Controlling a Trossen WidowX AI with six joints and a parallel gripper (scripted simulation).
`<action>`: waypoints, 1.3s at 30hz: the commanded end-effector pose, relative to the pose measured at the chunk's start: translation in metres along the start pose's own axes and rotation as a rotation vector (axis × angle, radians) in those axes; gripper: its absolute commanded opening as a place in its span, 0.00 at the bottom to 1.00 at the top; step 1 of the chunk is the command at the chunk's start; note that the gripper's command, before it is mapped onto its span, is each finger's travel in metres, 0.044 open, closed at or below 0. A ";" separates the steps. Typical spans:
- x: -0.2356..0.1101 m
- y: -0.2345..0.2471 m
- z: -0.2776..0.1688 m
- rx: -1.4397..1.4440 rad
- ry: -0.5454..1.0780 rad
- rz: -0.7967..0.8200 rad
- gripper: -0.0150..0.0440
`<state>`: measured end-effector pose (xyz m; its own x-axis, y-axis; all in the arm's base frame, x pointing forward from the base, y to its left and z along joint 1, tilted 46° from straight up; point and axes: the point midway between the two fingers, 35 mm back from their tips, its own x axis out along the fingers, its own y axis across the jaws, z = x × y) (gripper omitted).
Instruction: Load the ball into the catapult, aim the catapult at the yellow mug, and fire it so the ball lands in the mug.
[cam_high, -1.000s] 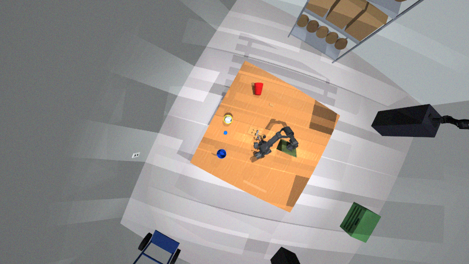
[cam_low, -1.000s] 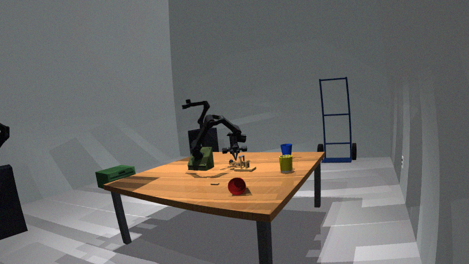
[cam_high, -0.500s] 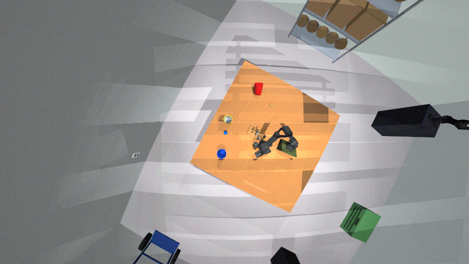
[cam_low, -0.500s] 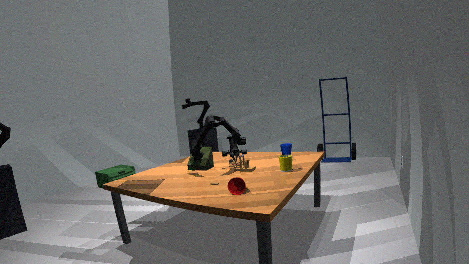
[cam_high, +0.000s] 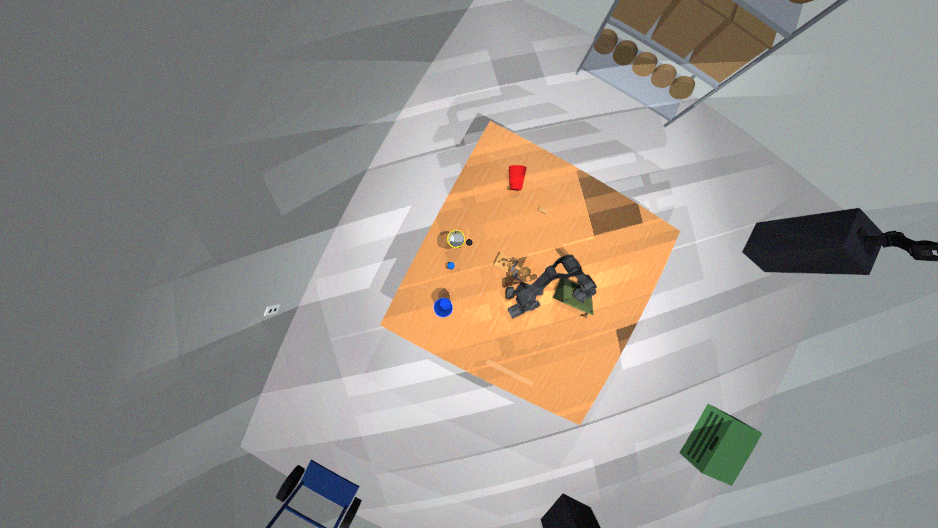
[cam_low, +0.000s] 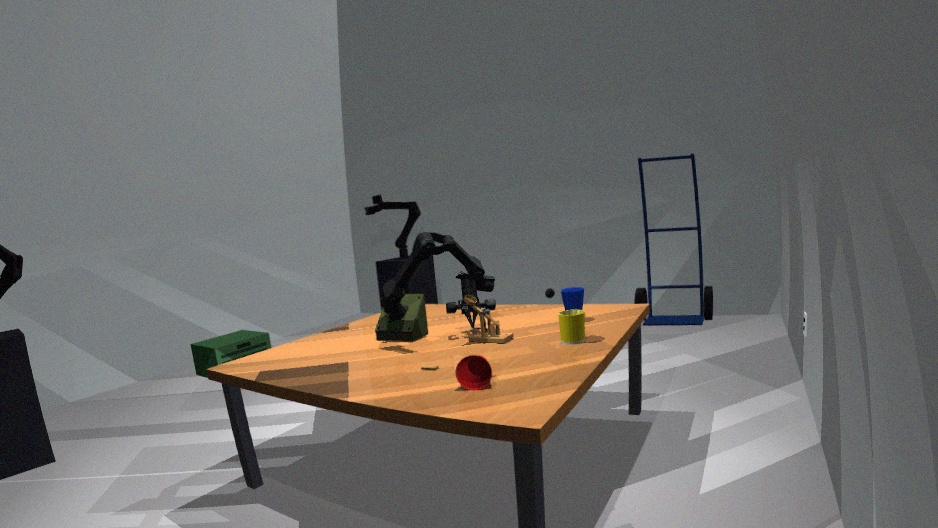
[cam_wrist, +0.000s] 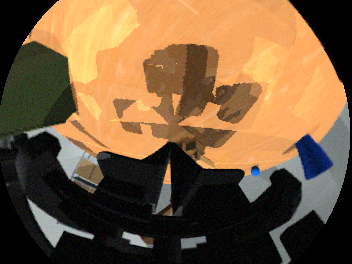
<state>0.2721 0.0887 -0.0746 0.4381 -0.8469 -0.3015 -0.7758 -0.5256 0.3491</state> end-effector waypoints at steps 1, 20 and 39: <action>-0.046 -0.017 -0.005 0.025 -0.006 -0.032 0.25; -0.096 -0.062 -0.023 0.362 -0.128 -0.067 0.79; -0.107 -0.138 -0.076 0.976 -0.356 -0.121 1.00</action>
<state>0.3560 0.2386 -0.0304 0.4881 -0.6625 -0.5682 -0.8558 -0.2356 -0.4605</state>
